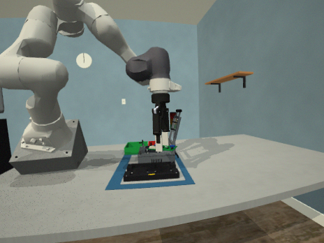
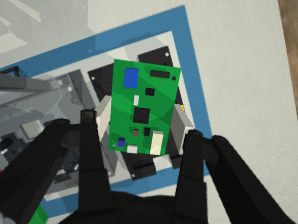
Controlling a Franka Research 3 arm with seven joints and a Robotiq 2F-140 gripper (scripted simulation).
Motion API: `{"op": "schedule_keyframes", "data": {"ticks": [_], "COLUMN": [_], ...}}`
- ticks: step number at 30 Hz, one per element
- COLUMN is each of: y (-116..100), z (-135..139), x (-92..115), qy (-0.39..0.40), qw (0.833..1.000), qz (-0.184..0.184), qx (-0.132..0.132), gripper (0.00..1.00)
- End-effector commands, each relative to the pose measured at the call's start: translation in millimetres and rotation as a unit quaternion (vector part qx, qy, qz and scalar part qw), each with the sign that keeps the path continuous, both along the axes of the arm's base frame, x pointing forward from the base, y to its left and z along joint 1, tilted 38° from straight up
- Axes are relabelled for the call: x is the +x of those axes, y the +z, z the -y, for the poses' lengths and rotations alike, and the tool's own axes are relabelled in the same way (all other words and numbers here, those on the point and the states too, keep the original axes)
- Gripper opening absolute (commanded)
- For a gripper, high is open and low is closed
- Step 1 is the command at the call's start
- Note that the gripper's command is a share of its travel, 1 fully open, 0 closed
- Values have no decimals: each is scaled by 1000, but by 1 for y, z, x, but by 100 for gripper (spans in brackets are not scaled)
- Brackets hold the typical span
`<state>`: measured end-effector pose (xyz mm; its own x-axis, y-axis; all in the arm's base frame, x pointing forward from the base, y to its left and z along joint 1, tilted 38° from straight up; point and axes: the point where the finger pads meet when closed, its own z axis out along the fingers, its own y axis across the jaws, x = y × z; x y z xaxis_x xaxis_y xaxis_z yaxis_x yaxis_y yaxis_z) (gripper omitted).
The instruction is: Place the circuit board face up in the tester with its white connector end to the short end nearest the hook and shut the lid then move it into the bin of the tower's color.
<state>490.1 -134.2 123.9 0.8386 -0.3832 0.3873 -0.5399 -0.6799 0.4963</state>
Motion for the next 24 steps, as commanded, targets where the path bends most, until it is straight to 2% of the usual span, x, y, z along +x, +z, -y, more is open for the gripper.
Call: {"op": "schedule_keyframes", "data": {"ticks": [1,3,15,18,24], "y": [-2,-2,-2,-2,-2], "z": [-4,-4,-4,-4,-4], "x": [-1,-1,-1,-1,-1], "qy": [-50,-80,-176,-184,-241], "qw": [998,995,974,972,951], "qz": [38,61,138,144,189], "qx": [11,14,22,23,28], "gripper": [46,46,46,46,46]}}
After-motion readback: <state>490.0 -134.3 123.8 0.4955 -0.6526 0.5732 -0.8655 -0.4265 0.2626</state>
